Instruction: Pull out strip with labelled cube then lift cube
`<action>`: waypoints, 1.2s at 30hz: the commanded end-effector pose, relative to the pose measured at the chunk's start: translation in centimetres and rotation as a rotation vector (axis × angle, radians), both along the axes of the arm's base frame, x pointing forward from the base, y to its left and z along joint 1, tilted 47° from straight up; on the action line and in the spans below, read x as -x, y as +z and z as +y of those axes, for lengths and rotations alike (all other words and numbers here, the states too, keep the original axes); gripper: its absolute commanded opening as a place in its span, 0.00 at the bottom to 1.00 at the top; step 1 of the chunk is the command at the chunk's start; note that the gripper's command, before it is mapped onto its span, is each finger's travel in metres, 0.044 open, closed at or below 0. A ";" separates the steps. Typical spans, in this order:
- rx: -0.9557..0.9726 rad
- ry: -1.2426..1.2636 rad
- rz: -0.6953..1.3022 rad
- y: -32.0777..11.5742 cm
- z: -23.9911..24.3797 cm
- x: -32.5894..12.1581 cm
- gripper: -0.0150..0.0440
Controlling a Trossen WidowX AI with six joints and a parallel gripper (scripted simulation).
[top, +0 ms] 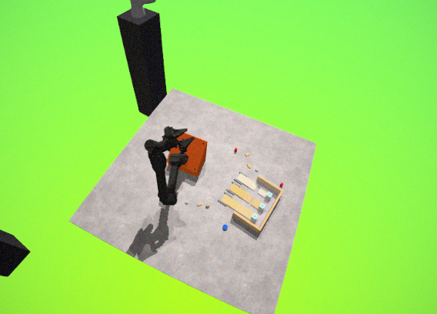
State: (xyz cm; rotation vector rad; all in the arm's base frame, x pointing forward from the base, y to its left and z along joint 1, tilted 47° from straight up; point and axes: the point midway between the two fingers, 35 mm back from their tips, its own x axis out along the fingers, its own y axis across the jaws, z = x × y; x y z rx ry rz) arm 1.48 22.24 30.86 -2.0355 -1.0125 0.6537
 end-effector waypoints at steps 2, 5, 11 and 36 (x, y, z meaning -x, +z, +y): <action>-0.013 -0.032 0.028 -0.3 0.4 -0.4 0.93; -0.080 -0.172 0.142 -1.9 1.9 -2.4 0.93; -0.265 -0.472 0.360 -5.9 3.7 -8.4 0.93; -1.257 -1.373 0.696 -21.6 -9.2 -28.5 0.93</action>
